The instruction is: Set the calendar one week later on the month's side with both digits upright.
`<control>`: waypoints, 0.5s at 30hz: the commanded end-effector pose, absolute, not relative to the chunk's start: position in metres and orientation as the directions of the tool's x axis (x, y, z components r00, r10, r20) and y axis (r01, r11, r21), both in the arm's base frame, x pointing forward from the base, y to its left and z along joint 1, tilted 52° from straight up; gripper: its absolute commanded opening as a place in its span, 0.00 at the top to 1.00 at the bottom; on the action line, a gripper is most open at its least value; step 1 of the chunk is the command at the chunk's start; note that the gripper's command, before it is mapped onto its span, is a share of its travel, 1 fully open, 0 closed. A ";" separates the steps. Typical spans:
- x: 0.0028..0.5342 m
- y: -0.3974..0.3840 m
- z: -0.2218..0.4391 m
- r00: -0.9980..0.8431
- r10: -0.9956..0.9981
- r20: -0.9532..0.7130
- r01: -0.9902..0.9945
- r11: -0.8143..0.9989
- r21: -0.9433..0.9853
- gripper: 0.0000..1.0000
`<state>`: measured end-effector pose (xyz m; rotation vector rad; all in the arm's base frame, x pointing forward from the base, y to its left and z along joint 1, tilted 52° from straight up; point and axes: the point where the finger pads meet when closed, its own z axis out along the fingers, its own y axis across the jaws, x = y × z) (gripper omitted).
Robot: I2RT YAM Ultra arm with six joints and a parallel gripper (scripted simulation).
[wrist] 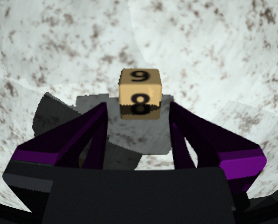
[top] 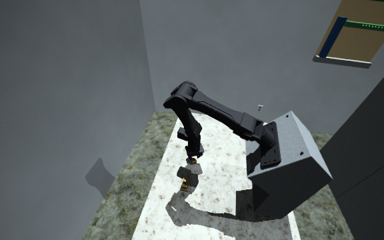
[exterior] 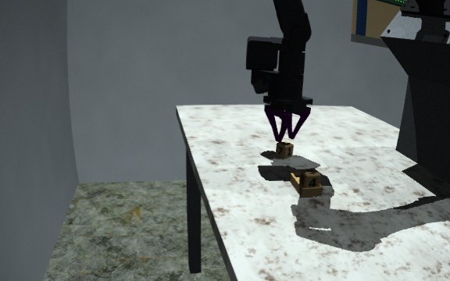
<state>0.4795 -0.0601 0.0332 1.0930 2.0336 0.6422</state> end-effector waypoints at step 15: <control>0.479 -0.062 0.034 -0.367 0.854 -0.369 0.491 0.515 0.703 0.55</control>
